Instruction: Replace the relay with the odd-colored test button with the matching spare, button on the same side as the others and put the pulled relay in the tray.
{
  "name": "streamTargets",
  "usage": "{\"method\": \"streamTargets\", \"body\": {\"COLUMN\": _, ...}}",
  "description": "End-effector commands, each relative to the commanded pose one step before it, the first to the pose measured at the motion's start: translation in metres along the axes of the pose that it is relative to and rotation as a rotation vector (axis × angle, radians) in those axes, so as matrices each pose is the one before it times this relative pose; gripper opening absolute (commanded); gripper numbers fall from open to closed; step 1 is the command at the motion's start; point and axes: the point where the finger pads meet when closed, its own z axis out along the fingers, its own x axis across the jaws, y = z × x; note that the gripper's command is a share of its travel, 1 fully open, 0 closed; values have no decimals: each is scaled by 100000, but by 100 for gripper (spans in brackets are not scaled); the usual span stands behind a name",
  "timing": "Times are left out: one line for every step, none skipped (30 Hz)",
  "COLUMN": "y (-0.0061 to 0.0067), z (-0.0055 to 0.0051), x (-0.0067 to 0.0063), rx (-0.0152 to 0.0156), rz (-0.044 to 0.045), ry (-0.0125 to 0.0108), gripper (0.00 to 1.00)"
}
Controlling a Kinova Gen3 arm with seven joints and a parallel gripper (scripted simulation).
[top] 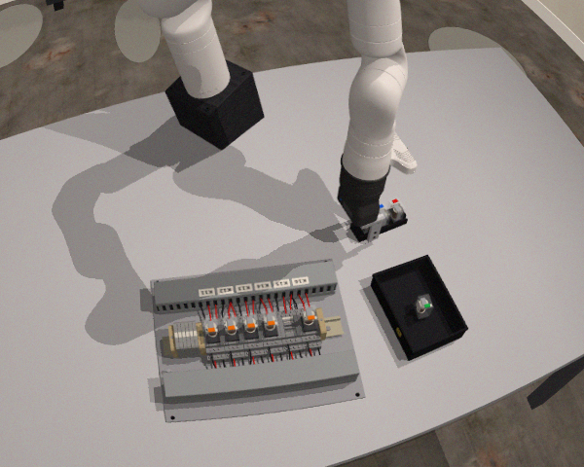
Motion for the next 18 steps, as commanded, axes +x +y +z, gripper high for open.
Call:
{"method": "streamTargets", "body": {"y": -56, "z": -96, "x": 63, "rx": 121, "rz": -2, "ry": 142, "gripper": 100}}
{"method": "streamTargets", "body": {"y": -4, "z": -15, "x": 4, "rx": 1, "rz": 0, "ry": 1, "gripper": 100}}
{"method": "streamTargets", "body": {"y": -4, "z": -15, "x": 4, "rx": 1, "rz": 0, "ry": 1, "gripper": 100}}
{"method": "streamTargets", "body": {"y": -4, "z": -15, "x": 4, "rx": 1, "rz": 0, "ry": 1, "gripper": 100}}
{"method": "streamTargets", "body": {"y": -4, "z": -15, "x": 4, "rx": 1, "rz": 0, "ry": 1, "gripper": 100}}
{"method": "streamTargets", "body": {"y": -4, "z": -15, "x": 4, "rx": 1, "rz": 0, "ry": 1, "gripper": 100}}
{"method": "streamTargets", "body": {"y": -4, "z": -15, "x": 4, "rx": 1, "rz": 0, "ry": 1, "gripper": 100}}
{"method": "streamTargets", "body": {"y": -4, "z": -15, "x": 4, "rx": 1, "rz": 0, "ry": 1, "gripper": 100}}
{"method": "streamTargets", "body": {"y": -4, "z": -15, "x": 4, "rx": 1, "rz": 0, "ry": 1, "gripper": 100}}
{"method": "streamTargets", "body": {"y": -4, "z": -15, "x": 4, "rx": 1, "rz": 0, "ry": 1, "gripper": 100}}
{"method": "streamTargets", "body": {"y": -4, "z": -15, "x": 4, "rx": 1, "rz": 0, "ry": 1, "gripper": 100}}
{"method": "streamTargets", "body": {"y": -4, "z": -15, "x": 4, "rx": 1, "rz": 0, "ry": 1, "gripper": 100}}
{"method": "streamTargets", "body": {"y": -4, "z": -15, "x": 4, "rx": 1, "rz": 0, "ry": 1, "gripper": 100}}
{"method": "streamTargets", "body": {"y": 0, "z": 0, "x": 0, "rx": 0, "rz": 0, "ry": 0, "gripper": 100}}
{"method": "streamTargets", "body": {"y": 0, "z": 0, "x": 0, "rx": 0, "rz": 0, "ry": 0, "gripper": 100}}
{"method": "streamTargets", "body": {"y": 16, "z": 19, "x": -17, "rx": -44, "rz": 1, "ry": -47, "gripper": 100}}
{"method": "streamTargets", "body": {"y": -3, "z": -9, "x": 4, "rx": 3, "rz": 0, "ry": 3, "gripper": 100}}
{"method": "streamTargets", "body": {"y": -3, "z": -9, "x": 4, "rx": 3, "rz": 0, "ry": 3, "gripper": 100}}
